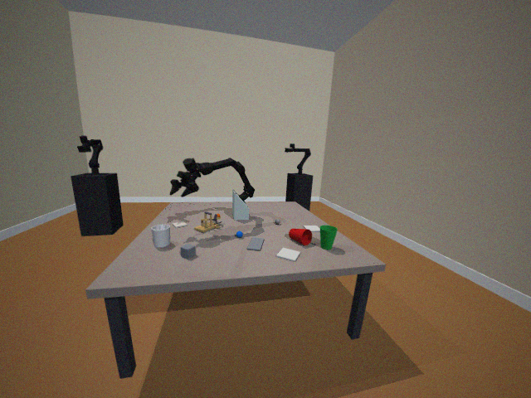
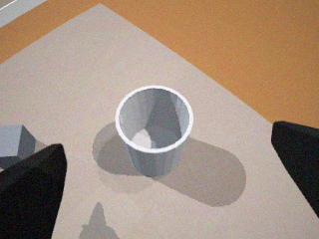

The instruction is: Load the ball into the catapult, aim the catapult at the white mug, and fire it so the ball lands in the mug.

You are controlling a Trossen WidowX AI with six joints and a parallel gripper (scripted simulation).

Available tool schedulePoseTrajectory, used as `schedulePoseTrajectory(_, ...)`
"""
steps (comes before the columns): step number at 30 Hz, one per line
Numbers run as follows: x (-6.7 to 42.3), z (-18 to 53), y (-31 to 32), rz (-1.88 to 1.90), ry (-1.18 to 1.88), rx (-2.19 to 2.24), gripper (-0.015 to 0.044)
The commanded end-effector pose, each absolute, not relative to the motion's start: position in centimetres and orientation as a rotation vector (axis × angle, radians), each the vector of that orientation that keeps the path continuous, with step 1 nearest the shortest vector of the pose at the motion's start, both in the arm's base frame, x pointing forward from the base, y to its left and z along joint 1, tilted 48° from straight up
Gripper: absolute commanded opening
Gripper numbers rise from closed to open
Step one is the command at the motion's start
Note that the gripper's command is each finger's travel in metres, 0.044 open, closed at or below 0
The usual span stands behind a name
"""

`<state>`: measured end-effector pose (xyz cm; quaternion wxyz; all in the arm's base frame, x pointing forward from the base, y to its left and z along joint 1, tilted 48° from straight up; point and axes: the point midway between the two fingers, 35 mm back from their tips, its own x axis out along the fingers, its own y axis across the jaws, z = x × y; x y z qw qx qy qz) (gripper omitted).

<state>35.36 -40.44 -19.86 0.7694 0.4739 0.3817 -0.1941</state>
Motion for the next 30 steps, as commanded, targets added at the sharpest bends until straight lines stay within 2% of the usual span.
schedulePoseTrajectory(1,35.43,-19.80,-40.51,-0.419,0.822,1.031,0.0440)
schedulePoseTrajectory(18,35.43,-19.80,-40.51,-0.419,0.822,1.031,0.0000)
schedulePoseTrajectory(30,35.47,-19.79,-40.21,-0.413,0.835,1.018,0.0000)
